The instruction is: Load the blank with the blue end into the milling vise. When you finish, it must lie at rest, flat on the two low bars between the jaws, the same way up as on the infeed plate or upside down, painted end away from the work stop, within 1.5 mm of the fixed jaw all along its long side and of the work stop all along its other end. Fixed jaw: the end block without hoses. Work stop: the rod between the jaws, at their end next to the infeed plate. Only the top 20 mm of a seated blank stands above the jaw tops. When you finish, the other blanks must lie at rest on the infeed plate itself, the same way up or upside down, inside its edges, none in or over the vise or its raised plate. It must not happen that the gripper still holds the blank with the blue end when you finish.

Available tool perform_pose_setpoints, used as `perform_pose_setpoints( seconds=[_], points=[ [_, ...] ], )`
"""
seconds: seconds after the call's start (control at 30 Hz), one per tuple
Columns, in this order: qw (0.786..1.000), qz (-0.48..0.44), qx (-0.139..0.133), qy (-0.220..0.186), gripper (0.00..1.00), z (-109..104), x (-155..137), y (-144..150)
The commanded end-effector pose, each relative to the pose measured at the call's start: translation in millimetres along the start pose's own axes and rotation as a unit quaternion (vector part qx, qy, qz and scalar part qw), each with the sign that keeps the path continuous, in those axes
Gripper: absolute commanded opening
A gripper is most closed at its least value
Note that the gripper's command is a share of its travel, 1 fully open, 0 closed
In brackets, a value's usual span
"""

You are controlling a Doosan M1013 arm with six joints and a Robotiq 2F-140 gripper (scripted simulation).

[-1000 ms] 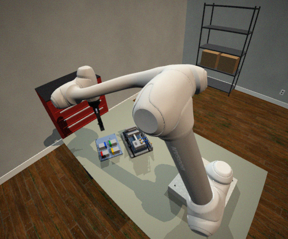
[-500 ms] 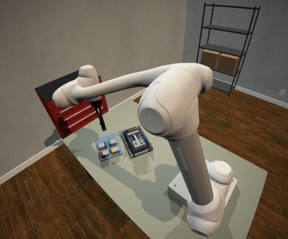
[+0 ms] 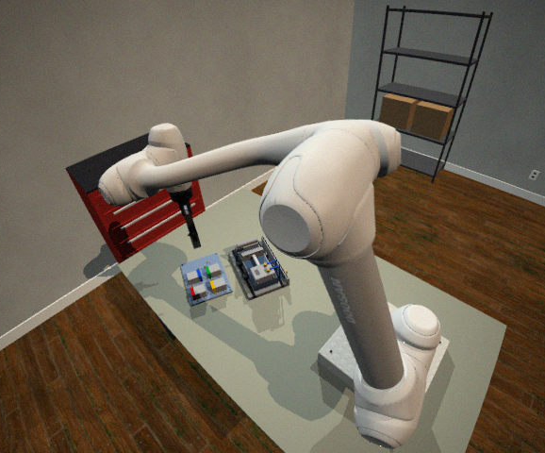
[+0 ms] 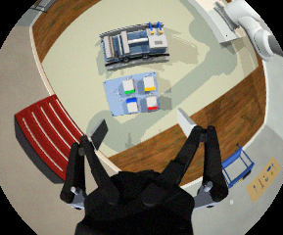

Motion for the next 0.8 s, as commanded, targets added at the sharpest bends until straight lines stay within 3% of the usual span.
perform_pose_setpoints(
  seconds=[0.0, 0.77],
  points=[
    [1.0, 0.0, 0.0, 0.0, 1.0, 0.3, -1.0, -0.8],
    [1.0, 0.0, 0.0, 0.0, 1.0, 2.6, -6.0, -4.7]
  ],
)
Point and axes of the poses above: the point where the finger pads meet when closed, its own z axis out along the fingers, its own y axis across the jaws, x = y × z, the point moved 9 cm from there along -z, back along the fingers, and after that the axes turned 11 degrees about z, right-handed, at the moved point
